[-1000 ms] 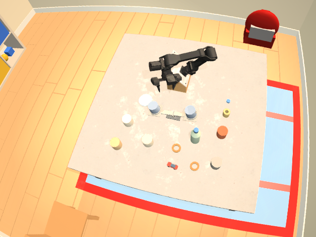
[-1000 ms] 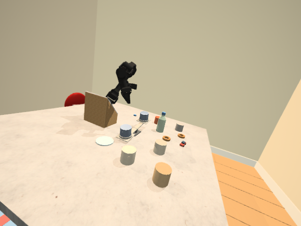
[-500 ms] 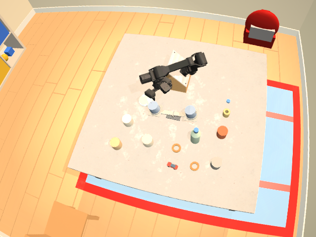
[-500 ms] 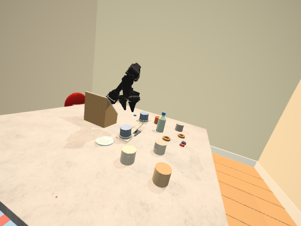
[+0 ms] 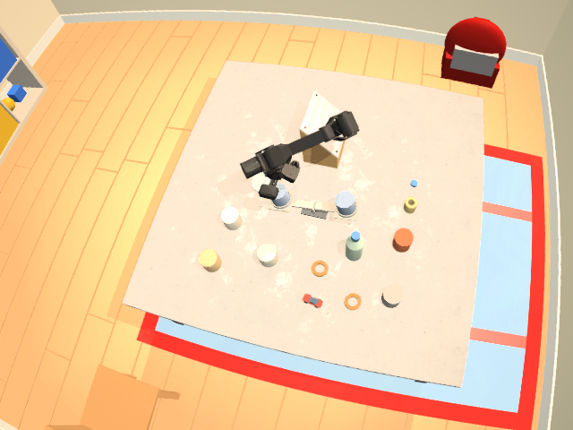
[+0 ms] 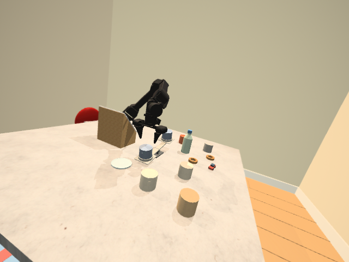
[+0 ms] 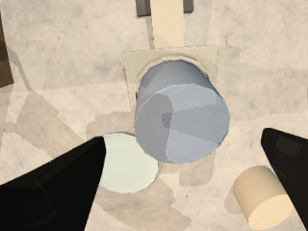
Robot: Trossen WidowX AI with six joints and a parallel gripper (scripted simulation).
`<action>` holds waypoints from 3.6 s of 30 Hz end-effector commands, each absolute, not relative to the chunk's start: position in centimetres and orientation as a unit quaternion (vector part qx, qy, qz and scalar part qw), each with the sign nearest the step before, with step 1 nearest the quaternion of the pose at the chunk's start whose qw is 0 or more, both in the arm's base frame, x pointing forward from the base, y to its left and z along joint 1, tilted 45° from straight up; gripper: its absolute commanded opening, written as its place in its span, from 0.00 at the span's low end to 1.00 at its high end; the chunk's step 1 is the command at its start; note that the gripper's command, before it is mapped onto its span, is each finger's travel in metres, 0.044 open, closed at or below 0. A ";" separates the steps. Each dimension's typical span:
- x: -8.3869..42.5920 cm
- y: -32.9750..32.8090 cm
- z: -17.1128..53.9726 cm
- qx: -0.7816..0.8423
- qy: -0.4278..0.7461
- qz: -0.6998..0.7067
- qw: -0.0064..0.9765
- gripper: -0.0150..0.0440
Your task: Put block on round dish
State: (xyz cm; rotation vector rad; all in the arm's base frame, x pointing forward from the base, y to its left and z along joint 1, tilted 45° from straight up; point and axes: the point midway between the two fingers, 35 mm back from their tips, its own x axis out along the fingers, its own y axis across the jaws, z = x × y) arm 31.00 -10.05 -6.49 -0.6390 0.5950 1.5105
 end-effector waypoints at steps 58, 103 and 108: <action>31.1 -4.7 -12.3 -0.294 0.252 0.671 0.632 0.82; 31.9 -8.2 -9.4 -0.296 0.255 0.669 0.632 0.25; 31.9 -8.6 -8.9 -0.297 0.255 0.669 0.632 0.25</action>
